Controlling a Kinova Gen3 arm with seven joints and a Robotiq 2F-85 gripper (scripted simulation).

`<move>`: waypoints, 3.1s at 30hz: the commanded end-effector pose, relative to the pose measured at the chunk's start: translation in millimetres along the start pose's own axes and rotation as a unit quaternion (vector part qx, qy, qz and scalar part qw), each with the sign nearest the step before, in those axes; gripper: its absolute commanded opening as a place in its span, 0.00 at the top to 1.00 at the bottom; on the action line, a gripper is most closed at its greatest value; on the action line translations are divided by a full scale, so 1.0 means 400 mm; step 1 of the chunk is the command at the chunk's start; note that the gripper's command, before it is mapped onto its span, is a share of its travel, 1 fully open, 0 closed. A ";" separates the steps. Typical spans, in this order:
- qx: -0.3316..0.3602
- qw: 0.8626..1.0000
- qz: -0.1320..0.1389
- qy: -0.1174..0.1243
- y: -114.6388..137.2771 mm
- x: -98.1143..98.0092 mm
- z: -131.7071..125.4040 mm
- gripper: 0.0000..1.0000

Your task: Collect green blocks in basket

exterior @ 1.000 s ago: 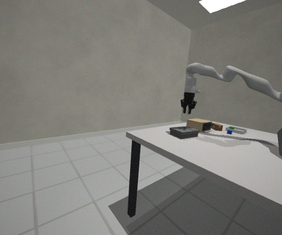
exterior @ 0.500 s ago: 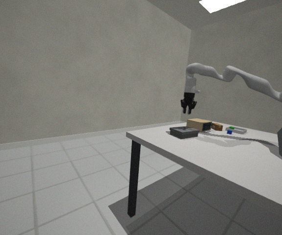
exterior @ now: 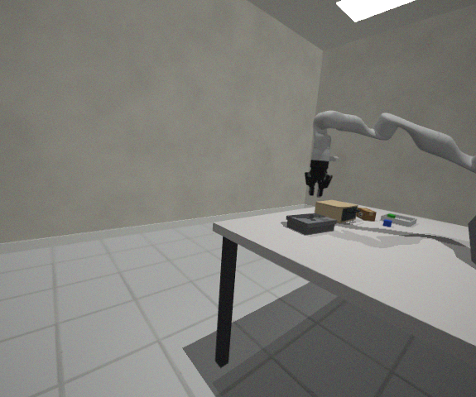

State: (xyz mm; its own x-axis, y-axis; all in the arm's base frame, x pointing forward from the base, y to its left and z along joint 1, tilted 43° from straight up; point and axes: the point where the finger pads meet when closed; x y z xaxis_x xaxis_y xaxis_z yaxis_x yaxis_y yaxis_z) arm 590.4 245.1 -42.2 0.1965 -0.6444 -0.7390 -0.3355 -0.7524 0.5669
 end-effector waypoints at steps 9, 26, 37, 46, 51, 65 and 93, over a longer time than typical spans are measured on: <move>0.004 1.000 0.001 0.000 0.001 0.078 -0.002 0.52; 0.004 1.000 0.001 0.000 -0.001 0.160 -0.004 0.52; 0.004 1.000 0.000 0.001 -0.001 0.174 -0.007 0.52; 0.005 1.000 0.000 0.002 -0.001 0.173 -0.007 0.52; 0.005 1.000 0.000 0.002 -0.001 0.173 -0.007 0.52; 0.003 1.000 0.000 0.003 0.006 0.169 -0.018 0.52; 0.002 1.000 0.001 0.003 0.007 0.170 -0.022 0.52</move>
State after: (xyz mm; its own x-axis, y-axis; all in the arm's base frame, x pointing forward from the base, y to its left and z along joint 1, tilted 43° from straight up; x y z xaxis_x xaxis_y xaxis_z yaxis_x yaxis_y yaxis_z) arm 606.8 199.0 -91.1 0.1925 -0.6449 -0.7396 -0.3405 -0.7508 0.5661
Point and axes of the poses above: the point where the finger pads meet when closed, its own x axis out along the fingers, its own z axis across the jaws, y = z × x, and after that the axes turned 2 degrees about x, right-handed
